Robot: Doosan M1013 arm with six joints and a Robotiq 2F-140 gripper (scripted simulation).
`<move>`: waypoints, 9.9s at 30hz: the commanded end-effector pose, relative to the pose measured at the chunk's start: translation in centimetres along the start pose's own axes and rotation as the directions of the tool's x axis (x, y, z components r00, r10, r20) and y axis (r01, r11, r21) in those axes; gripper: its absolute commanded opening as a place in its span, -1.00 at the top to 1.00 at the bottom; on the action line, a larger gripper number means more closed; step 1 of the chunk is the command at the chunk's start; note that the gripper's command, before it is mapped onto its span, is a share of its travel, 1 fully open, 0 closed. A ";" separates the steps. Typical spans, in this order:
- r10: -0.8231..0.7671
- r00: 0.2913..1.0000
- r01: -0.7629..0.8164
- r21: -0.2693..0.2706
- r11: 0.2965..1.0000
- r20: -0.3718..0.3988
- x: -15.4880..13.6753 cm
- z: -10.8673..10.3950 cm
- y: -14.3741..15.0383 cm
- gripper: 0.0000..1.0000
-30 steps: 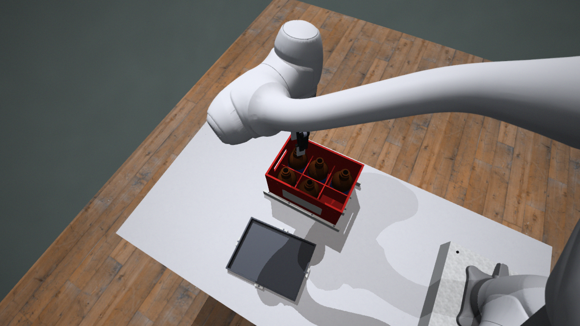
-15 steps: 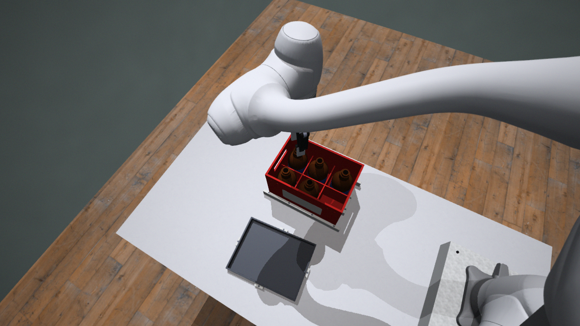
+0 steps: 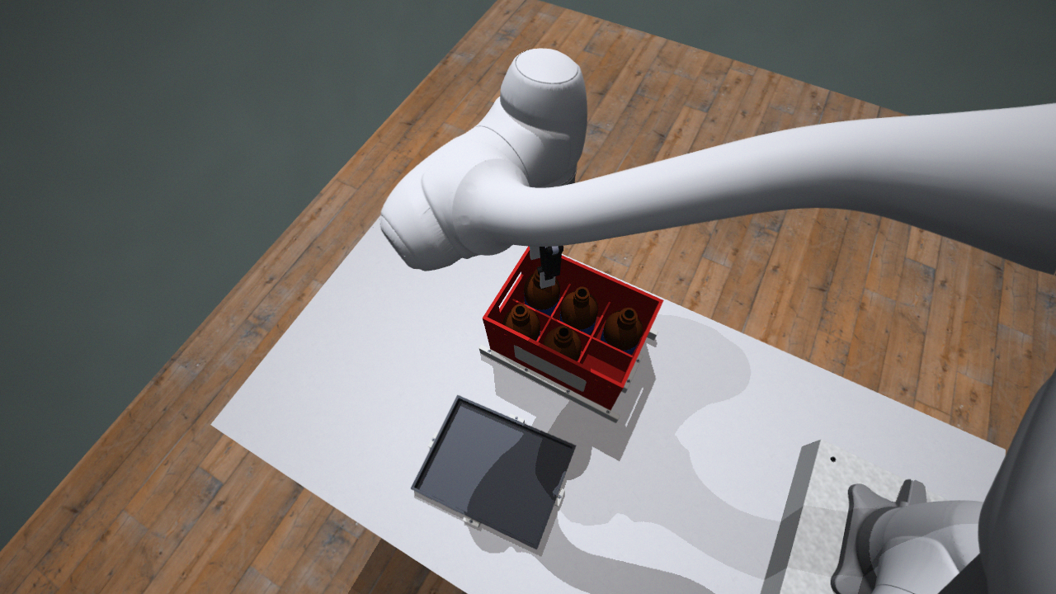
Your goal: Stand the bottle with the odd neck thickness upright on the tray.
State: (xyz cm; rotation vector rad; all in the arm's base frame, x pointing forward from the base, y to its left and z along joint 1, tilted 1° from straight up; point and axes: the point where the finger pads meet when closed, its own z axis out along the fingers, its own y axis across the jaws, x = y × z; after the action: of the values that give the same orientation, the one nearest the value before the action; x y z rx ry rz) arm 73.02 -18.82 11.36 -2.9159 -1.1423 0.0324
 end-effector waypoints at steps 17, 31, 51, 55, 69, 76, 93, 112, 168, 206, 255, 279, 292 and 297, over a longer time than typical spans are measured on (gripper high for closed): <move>0.000 1.000 0.000 0.000 1.000 0.000 0.0 2.0 0.0 0.24; 0.000 1.000 0.000 0.000 1.000 0.000 0.0 2.6 0.0 0.24; 0.000 1.000 0.000 0.000 1.000 0.000 0.0 2.7 0.0 0.24; 0.000 1.000 0.000 0.000 1.000 0.000 0.0 2.7 0.0 0.24; 0.000 1.000 0.000 0.000 1.000 0.000 0.0 2.7 0.0 0.24; 0.000 1.000 0.000 0.000 1.000 0.000 0.0 2.7 0.0 1.00; 0.000 1.000 0.000 0.000 1.000 0.000 0.0 2.7 0.0 1.00; 0.000 1.000 0.000 0.000 1.000 0.000 0.0 2.7 0.0 1.00; 0.000 1.000 0.000 0.000 1.000 0.000 0.0 2.7 0.0 0.24; 0.000 1.000 0.000 0.000 1.000 0.000 0.0 -3.8 0.0 0.24; 0.000 1.000 0.000 0.000 1.000 0.000 0.0 -5.9 0.0 1.00; 0.000 1.000 0.000 0.000 1.000 0.000 6.2 -5.9 -6.4 0.24; 0.000 1.000 0.000 0.000 1.000 0.000 6.2 -5.9 -6.4 0.24; 0.000 1.000 0.000 0.000 1.000 0.000 6.2 -5.9 -6.4 0.24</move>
State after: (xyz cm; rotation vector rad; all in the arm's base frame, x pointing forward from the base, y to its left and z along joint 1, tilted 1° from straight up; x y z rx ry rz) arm 73.35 -9.87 17.22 -2.9159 -1.1423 0.0323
